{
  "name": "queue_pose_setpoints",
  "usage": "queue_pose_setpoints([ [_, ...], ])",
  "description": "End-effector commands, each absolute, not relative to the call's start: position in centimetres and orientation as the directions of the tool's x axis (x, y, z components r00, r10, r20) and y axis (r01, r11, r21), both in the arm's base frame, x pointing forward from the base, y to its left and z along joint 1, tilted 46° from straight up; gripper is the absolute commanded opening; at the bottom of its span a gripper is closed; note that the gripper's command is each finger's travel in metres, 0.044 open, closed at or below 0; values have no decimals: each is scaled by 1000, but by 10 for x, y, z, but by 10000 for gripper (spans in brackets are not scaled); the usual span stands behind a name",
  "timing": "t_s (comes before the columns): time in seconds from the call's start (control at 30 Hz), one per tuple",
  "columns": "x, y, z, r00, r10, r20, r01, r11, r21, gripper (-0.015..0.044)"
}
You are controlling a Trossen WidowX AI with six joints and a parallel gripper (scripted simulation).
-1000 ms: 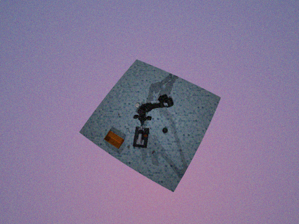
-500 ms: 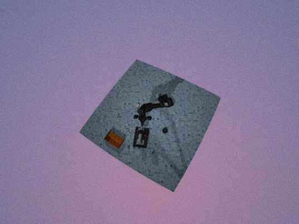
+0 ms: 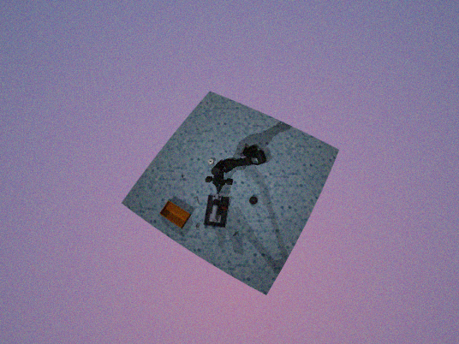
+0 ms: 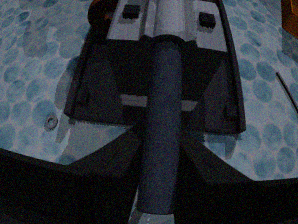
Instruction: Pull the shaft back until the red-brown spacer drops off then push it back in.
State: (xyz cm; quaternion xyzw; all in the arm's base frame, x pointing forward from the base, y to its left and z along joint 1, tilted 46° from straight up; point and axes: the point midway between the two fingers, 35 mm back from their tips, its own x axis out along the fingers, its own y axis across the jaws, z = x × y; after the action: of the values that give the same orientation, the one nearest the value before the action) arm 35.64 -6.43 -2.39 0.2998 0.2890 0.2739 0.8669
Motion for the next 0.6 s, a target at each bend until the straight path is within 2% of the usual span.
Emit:
queue_pose_setpoints([
  [0.0, 360, -64, -22, 683, 649, -334, -309, 672, 673, 0],
  [0.57, 361, -63, -22, 683, 649, -334, -309, 672, 673, 0],
])
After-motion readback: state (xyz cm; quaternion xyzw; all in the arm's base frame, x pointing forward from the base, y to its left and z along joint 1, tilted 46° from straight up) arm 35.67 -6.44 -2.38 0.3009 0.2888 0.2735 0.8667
